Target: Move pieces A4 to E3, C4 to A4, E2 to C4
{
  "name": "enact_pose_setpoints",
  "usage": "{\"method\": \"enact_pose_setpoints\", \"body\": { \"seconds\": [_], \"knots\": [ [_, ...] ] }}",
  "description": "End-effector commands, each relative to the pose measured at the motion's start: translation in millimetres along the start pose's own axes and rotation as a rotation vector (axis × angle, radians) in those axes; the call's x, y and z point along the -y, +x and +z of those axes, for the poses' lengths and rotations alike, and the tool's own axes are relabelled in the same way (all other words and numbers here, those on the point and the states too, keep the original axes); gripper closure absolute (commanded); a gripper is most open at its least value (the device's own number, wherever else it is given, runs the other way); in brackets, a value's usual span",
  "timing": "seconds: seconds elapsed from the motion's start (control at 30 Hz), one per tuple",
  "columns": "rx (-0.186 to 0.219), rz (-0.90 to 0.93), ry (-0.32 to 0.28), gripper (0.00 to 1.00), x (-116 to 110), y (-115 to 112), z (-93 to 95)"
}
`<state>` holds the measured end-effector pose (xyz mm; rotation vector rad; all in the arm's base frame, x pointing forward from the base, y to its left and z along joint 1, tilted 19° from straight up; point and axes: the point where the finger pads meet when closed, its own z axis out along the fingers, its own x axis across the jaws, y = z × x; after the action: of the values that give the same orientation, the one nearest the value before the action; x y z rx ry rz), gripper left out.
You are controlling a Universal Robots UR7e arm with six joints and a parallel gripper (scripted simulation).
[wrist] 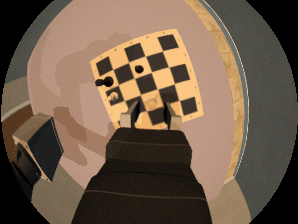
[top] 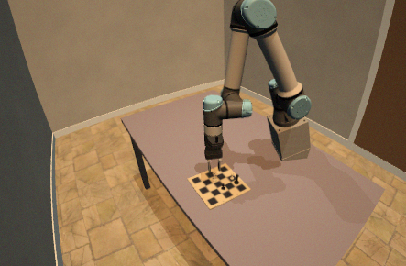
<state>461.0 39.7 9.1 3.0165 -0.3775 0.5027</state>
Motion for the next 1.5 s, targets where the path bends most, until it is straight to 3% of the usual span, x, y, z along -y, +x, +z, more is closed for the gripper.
{"method": "enact_pose_setpoints", "body": {
  "seconds": [0.0, 0.47, 1.1, 1.47],
  "knots": [
    [-0.001, -0.001, 0.000, 0.21, 1, -1, -0.3],
    [0.000, -0.001, 0.000, 0.21, 1, -1, 2.7],
    [-0.003, 0.000, 0.000, 0.21, 0, 2, 36.1],
    [-0.001, 0.000, 0.000, 0.21, 0, 0, 39.8]
  ]
}}
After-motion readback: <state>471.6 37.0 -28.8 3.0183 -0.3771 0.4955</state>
